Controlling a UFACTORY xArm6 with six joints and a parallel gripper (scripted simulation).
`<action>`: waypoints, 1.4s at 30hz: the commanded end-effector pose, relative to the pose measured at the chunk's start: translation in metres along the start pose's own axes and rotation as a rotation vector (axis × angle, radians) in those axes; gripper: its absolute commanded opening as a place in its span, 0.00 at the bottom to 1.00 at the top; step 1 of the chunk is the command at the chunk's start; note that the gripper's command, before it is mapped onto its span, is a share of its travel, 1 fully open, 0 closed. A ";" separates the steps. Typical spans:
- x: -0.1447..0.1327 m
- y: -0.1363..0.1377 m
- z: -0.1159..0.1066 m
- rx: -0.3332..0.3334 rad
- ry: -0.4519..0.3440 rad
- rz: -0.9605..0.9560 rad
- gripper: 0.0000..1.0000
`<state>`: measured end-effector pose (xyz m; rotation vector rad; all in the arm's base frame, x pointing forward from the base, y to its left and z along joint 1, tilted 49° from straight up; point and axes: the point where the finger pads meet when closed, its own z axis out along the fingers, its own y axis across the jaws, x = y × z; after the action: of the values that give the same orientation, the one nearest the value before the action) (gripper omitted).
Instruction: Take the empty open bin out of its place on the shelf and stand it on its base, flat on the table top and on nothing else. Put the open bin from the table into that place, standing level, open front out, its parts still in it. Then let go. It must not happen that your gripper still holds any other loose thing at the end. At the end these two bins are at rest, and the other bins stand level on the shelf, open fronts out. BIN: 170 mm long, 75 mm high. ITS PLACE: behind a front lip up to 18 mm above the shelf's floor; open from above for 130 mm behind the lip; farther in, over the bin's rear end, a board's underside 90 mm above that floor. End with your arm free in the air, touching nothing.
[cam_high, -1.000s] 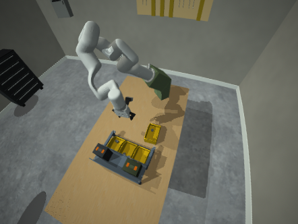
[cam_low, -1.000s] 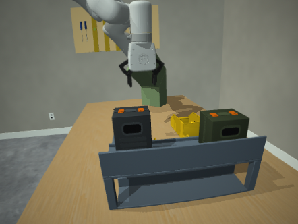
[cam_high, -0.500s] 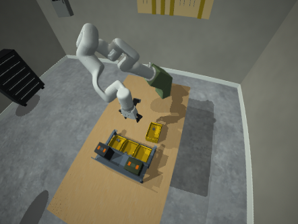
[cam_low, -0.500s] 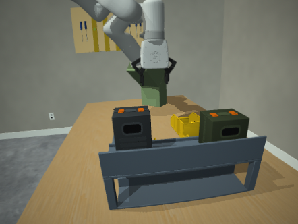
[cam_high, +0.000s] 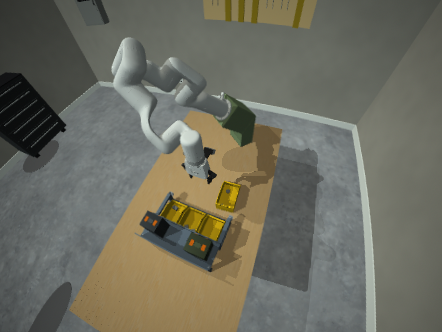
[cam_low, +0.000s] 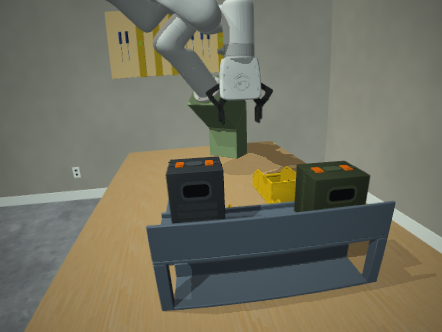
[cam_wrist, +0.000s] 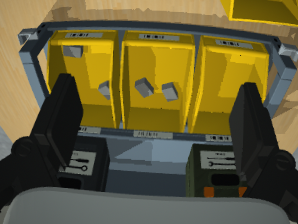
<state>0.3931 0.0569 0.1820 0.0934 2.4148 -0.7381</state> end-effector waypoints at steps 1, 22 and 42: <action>-0.001 0.006 -0.001 -0.003 -0.010 0.009 1.00; -0.002 0.010 -0.002 -0.006 -0.017 0.016 1.00; -0.002 0.010 -0.002 -0.006 -0.017 0.016 1.00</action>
<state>0.3952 0.0663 0.1785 0.1039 2.3991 -0.7240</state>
